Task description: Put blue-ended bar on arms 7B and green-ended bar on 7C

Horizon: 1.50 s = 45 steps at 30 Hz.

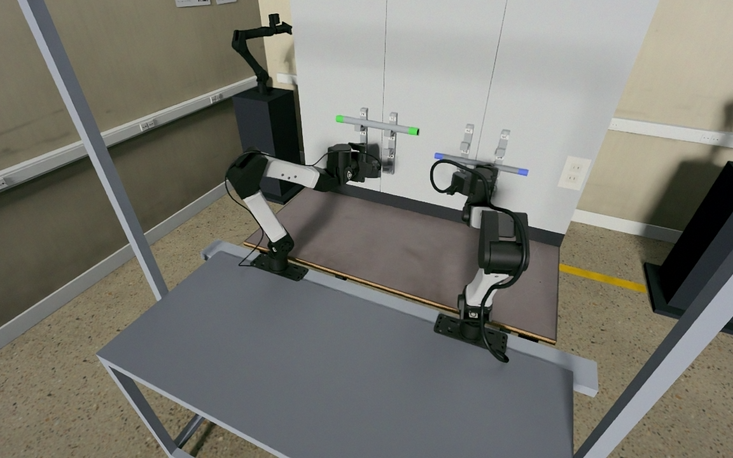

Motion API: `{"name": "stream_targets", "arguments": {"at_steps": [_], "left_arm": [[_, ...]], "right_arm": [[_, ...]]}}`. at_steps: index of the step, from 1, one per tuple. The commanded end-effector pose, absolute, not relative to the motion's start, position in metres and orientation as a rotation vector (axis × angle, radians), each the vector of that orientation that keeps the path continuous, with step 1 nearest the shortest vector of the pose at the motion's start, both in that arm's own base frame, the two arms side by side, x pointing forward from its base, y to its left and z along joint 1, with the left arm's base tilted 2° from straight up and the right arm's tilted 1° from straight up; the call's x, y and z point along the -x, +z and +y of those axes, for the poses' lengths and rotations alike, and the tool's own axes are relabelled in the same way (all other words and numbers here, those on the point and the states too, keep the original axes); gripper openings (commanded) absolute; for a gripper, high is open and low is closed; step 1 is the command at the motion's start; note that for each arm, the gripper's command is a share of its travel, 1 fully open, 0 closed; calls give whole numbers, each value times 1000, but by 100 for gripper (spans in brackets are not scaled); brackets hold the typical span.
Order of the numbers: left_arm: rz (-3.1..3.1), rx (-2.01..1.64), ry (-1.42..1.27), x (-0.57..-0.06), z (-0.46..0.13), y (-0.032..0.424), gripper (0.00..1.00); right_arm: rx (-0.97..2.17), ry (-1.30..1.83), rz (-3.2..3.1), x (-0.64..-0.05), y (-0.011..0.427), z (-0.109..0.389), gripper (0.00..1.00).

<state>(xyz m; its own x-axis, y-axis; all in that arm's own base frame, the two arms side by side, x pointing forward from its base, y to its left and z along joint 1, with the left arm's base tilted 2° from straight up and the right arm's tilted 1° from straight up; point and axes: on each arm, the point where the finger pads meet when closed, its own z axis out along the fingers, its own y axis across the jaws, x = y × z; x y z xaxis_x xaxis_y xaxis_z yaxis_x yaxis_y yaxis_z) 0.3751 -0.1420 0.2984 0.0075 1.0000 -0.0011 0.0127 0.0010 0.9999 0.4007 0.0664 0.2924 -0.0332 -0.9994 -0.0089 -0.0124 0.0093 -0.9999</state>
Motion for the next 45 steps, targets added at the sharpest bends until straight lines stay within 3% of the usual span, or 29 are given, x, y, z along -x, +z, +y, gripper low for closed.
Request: {"name": "stream_targets", "arguments": {"at_steps": [1,45], "left_arm": [[1195,-1178,1207,-370,-138,309,100],[1195,-1178,1207,-370,-138,309,100]], "right_arm": [[1189,-1217,1217,-402,294,64,100],[1189,-1217,1217,-420,286,8,100]]}}
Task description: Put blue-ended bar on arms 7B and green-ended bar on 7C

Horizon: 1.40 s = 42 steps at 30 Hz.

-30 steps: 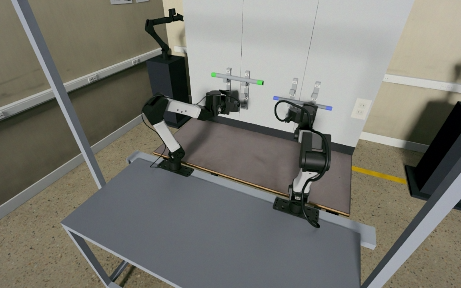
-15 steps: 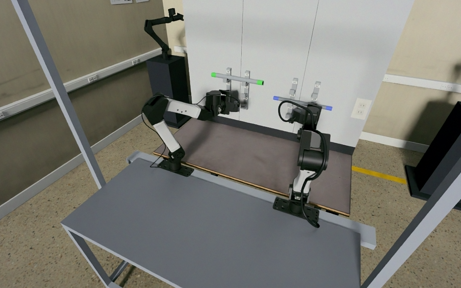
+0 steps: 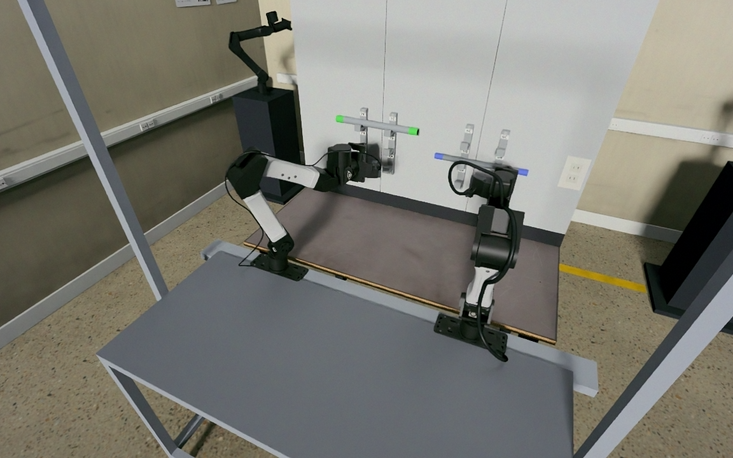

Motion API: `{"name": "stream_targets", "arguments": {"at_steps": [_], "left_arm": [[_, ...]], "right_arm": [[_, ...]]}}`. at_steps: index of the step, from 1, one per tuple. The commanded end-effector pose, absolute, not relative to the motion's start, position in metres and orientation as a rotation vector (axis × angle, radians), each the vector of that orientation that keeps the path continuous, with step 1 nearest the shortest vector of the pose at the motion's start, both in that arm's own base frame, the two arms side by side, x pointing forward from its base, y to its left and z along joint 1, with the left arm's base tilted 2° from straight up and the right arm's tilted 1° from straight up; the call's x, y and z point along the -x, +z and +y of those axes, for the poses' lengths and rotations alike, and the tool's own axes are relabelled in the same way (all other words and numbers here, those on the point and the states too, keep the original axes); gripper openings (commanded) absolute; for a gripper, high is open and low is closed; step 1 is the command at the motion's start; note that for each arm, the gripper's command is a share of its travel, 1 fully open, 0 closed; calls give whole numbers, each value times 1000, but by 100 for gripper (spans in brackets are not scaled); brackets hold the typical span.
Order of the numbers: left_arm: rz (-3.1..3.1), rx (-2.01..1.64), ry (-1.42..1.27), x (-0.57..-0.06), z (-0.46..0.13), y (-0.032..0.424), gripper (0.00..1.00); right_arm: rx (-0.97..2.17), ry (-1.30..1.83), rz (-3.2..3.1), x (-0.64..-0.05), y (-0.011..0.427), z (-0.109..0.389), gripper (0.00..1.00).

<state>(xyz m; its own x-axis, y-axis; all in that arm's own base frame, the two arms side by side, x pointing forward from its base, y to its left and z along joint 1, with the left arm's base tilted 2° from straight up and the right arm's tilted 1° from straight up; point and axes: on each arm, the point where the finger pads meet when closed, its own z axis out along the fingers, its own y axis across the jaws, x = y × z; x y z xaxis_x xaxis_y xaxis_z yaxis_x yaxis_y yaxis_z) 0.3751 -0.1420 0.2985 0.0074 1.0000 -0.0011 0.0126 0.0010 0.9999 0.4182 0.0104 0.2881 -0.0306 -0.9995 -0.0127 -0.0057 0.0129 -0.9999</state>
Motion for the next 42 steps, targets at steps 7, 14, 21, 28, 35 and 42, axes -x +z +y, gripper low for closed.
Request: {"name": "stream_targets", "arguments": {"at_steps": [7,14,21,28,35,42], "left_arm": [[1195,-1178,1207,-370,-138,309,100],[1195,-1178,1207,-370,-138,309,100],[1195,-1178,1207,-370,-138,309,100],[1195,-1178,1207,-370,-138,309,100],[1195,-1178,1207,-370,-138,309,100],[1195,-1178,1207,-370,-138,309,100]], "right_arm": [[1189,-1217,1217,-424,285,-2,100],[1189,-1217,1217,-426,286,-9,100],[1189,-1217,1217,-429,287,-19,100],[1189,-1217,1217,-431,289,-23,100],[1189,-1217,1217,-434,293,-23,100],[1189,-1217,1217,-435,297,-23,100]]}}
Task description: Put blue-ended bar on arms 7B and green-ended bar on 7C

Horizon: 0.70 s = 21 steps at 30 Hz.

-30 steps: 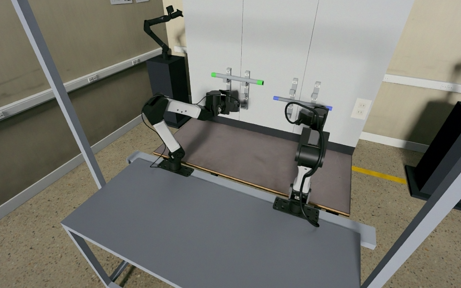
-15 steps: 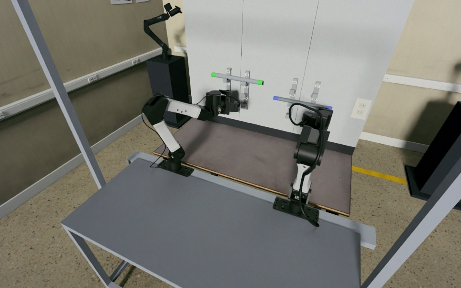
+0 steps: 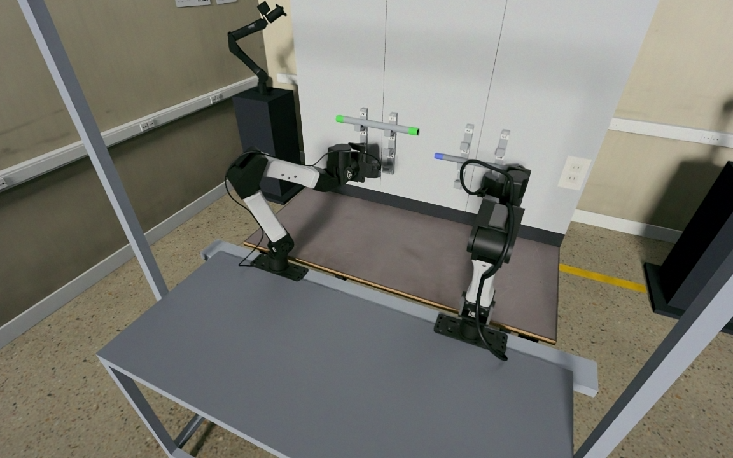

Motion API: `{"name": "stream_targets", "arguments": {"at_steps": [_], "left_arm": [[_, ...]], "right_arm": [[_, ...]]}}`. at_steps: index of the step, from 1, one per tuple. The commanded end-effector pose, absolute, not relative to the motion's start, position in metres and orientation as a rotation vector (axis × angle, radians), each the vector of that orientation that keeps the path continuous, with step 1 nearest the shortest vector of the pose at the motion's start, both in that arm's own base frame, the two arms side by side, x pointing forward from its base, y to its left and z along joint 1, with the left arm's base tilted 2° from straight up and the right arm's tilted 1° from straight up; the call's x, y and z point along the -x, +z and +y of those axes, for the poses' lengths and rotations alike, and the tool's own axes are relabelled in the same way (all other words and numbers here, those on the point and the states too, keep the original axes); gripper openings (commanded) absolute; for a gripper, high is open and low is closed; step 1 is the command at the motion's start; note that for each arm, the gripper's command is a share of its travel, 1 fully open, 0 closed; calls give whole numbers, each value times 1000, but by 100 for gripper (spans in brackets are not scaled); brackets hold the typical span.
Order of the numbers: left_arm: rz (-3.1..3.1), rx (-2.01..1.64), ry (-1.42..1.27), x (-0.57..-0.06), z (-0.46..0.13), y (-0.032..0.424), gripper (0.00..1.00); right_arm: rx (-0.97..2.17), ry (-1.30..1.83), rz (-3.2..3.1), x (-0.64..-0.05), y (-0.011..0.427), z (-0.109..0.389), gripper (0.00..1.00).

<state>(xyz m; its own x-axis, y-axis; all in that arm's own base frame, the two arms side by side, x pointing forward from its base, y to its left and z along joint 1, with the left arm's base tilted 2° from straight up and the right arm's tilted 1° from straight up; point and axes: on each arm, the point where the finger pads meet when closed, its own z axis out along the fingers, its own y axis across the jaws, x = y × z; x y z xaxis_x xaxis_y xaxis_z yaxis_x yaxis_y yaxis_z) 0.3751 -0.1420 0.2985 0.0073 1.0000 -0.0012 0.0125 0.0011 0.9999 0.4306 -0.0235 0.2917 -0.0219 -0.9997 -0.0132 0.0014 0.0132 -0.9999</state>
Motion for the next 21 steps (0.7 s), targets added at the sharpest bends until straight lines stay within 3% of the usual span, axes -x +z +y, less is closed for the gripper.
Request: {"name": "stream_targets", "arguments": {"at_steps": [1,21], "left_arm": [[1195,-1178,1207,-370,-138,309,100],[1195,-1178,1207,-370,-138,309,100]], "right_arm": [[1189,-1217,1217,-435,297,-23,100],[1189,-1217,1217,-435,290,-23,100]]}}
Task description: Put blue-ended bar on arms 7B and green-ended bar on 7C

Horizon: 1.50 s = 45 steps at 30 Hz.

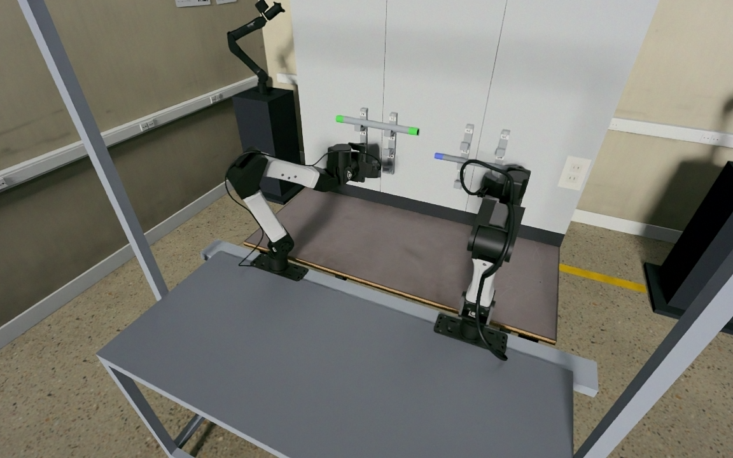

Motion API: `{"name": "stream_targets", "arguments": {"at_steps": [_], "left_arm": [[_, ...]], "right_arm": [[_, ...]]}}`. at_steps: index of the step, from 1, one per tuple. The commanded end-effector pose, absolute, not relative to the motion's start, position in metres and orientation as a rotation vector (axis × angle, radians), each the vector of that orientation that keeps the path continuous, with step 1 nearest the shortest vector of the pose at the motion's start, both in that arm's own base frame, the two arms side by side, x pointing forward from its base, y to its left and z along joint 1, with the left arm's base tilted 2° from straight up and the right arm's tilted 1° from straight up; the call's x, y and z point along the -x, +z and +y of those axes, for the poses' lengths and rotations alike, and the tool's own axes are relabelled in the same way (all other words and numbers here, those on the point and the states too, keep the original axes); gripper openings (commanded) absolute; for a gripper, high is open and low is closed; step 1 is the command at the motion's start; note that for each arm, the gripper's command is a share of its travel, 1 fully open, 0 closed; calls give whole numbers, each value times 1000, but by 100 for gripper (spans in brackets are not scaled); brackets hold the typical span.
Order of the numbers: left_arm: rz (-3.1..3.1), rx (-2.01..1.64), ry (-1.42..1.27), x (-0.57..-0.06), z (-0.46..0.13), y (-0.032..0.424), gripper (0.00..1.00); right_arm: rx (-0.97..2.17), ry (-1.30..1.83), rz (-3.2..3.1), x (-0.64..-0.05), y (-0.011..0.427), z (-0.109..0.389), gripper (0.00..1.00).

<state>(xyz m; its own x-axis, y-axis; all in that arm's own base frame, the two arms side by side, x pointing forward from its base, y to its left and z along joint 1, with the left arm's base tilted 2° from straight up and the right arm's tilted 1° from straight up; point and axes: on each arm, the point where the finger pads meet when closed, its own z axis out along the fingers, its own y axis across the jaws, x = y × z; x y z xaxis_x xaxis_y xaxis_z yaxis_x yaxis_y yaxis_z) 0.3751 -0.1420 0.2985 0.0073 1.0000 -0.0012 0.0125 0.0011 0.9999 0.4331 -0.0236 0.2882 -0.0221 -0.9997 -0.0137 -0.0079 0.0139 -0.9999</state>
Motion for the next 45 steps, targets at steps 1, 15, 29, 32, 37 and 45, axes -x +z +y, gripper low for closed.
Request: {"name": "stream_targets", "arguments": {"at_steps": [1,15,29,32,37,45], "left_arm": [[1195,-1178,1207,-370,-138,309,100],[1195,-1178,1207,-370,-138,309,100],[1195,-1178,1207,-370,-138,309,100],[1195,-1178,1207,-370,-138,309,100],[1195,-1178,1207,-370,-138,309,100],[1195,-1178,1207,-370,-138,309,100]], "right_arm": [[1189,-1217,1217,-435,290,-23,100],[1189,-1217,1217,-433,288,-23,100],[1189,-1217,1217,-431,285,-23,100],[1189,-1217,1217,-431,286,-23,100],[1189,-1217,1217,-430,286,-23,100],[1189,-1217,1217,-430,288,-23,100]]}}
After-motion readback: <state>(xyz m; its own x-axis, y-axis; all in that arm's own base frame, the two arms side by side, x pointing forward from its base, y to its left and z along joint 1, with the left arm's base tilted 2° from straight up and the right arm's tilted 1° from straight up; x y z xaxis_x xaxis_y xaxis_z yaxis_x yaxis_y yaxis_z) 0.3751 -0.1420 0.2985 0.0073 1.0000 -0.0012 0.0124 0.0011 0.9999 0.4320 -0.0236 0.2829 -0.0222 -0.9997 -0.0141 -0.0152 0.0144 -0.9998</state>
